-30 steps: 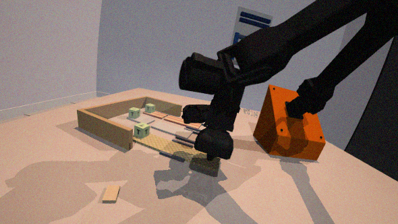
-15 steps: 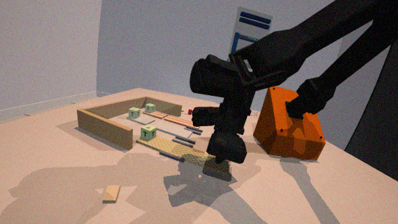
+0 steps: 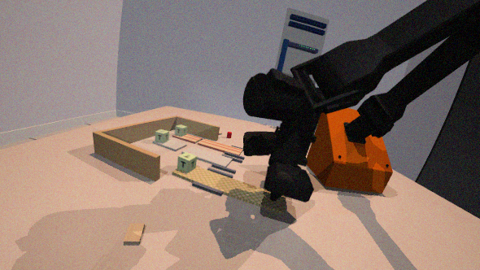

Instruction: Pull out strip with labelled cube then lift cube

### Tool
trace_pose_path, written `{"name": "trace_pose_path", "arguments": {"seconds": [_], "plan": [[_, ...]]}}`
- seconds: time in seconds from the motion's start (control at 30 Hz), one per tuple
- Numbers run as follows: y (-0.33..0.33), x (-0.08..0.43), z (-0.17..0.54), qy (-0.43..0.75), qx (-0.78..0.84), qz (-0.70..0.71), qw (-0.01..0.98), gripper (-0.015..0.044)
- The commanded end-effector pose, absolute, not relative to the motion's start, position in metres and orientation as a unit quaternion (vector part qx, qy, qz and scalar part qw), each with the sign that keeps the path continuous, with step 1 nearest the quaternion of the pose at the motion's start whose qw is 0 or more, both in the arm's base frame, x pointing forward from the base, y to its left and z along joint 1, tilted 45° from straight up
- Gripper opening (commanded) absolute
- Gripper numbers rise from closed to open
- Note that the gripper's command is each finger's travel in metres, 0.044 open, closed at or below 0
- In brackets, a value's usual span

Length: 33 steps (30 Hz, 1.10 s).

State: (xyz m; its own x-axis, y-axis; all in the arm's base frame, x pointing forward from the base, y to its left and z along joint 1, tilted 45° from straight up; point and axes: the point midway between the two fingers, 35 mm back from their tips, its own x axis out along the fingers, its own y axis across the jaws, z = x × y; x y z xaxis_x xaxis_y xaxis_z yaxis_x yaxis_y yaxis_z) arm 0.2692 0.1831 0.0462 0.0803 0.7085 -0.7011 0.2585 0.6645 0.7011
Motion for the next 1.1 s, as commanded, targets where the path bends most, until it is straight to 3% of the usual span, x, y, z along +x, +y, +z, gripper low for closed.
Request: {"name": "trace_pose_path", "arguments": {"seconds": [0.0, 1.07], "plan": [[0.190, 0.255, 0.042, 0.666, 0.364, 0.180, 0.626, 0.0000], [0.192, 0.244, 0.044, 0.666, 0.364, 0.180, 0.626, 0.0000]]}}
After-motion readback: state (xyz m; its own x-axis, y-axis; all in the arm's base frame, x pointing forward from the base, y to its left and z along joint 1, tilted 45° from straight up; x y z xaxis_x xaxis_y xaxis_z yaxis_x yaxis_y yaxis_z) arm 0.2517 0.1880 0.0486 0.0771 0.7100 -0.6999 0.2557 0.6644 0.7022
